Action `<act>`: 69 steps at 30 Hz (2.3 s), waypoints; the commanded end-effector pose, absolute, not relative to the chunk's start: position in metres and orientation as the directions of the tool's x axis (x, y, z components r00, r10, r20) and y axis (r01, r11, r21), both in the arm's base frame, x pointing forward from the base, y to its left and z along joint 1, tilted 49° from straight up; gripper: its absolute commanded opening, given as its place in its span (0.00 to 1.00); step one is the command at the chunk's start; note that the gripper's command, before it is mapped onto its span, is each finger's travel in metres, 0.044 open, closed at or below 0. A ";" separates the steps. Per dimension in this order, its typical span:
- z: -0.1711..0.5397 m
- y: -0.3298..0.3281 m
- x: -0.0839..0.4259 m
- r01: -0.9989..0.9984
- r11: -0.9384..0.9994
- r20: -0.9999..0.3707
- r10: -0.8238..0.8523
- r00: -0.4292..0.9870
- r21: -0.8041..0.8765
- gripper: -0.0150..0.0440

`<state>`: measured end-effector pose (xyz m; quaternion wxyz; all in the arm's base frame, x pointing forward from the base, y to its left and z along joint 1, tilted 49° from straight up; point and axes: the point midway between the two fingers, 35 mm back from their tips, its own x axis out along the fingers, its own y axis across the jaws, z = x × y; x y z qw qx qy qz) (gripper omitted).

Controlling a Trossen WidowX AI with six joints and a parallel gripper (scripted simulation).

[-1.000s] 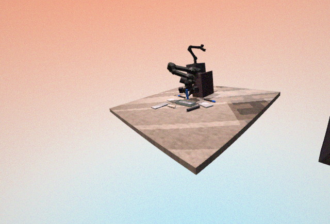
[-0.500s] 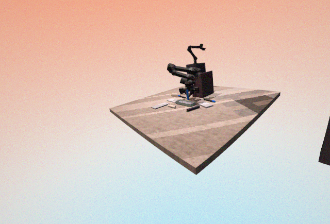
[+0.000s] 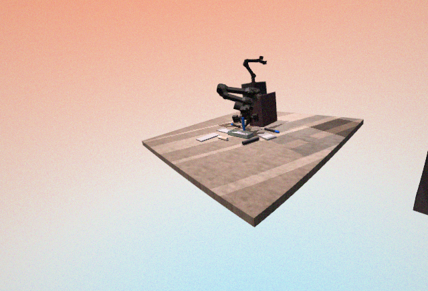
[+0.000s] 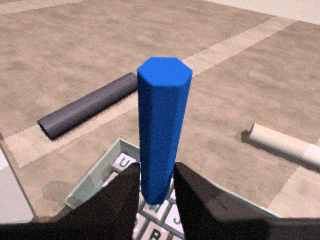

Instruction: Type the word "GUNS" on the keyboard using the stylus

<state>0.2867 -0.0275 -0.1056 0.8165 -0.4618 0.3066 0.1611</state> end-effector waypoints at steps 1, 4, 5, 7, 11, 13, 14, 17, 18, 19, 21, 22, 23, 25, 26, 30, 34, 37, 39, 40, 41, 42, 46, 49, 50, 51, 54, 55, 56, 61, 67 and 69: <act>-0.107 -0.029 0.287 -0.548 0.519 -0.649 -0.017 0.761 -0.656 0.39; -0.108 -0.030 0.287 -0.548 0.519 -0.649 -0.017 0.761 -0.656 0.39; -0.108 -0.030 0.287 -0.548 0.519 -0.649 -0.017 0.761 -0.656 0.39; -0.108 -0.030 0.287 -0.548 0.519 -0.649 -0.017 0.761 -0.656 0.39; -0.108 -0.029 0.287 -0.548 0.519 -0.649 -0.017 0.761 -0.656 0.39; -0.108 -0.029 0.287 -0.548 0.519 -0.649 -0.017 0.761 -0.656 0.39; -0.108 -0.029 0.287 -0.548 0.519 -0.649 -0.017 0.761 -0.656 0.39; -0.106 -0.027 0.288 -0.548 0.519 -0.649 -0.017 0.761 -0.656 0.39; -0.104 -0.025 0.288 -0.548 0.519 -0.649 -0.017 0.760 -0.656 0.39; -0.102 -0.023 0.288 -0.548 0.519 -0.649 -0.017 0.760 -0.656 0.39; -0.098 -0.018 0.287 -0.548 0.519 -0.649 -0.017 0.760 -0.656 0.39; -0.096 -0.016 0.287 -0.548 0.519 -0.649 -0.017 0.760 -0.656 0.39; -0.094 -0.013 0.287 -0.548 0.519 -0.649 -0.017 0.760 -0.656 0.39; -0.089 -0.008 0.286 -0.548 0.520 -0.649 -0.017 0.761 -0.656 0.39; -0.087 -0.006 0.286 -0.547 0.520 -0.649 -0.017 0.761 -0.656 0.39; -0.082 0.000 0.285 -0.546 0.520 -0.647 -0.017 0.762 -0.657 0.39; -0.085 -0.003 0.289 -0.544 0.516 -0.640 -0.011 0.768 -0.662 0.38; -0.085 -0.003 0.289 -0.544 0.516 -0.640 -0.011 0.768 -0.662 0.34; -0.084 -0.003 0.289 -0.544 0.516 -0.640 -0.011 0.768 -0.662 0.29; -0.084 -0.004 0.289 -0.544 0.516 -0.641 -0.011 0.768 -0.661 0.25; -0.083 -0.005 0.289 -0.545 0.516 -0.641 -0.011 0.768 -0.661 0.25; -0.082 -0.005 0.289 -0.545 0.516 -0.641 -0.011 0.767 -0.661 0.25; -0.075 -0.011 0.289 -0.546 0.516 -0.643 -0.012 0.766 -0.660 0.25; -0.070 -0.015 0.289 -0.547 0.516 -0.644 -0.013 0.765 -0.659 0.25; -0.068 -0.016 0.289 -0.547 0.516 -0.645 -0.013 0.764 -0.659 0.25; -0.066 -0.018 0.288 -0.547 0.516 -0.645 -0.014 0.764 -0.659 0.25; -0.061 -0.022 0.287 -0.548 0.517 -0.646 -0.014 0.763 -0.658 0.25; -0.059 -0.023 0.287 -0.548 0.517 -0.646 -0.014 0.763 -0.658 0.25; -0.057 -0.025 0.287 -0.548 0.517 -0.647 -0.015 0.763 -0.658 0.25; -0.049 -0.032 0.284 -0.548 0.517 -0.648 -0.016 0.762 -0.657 0.25; -0.039 -0.039 0.279 -0.547 0.518 -0.648 -0.017 0.762 -0.657 0.25; -0.036 -0.042 0.277 -0.547 0.519 -0.648 -0.017 0.762 -0.657 0.25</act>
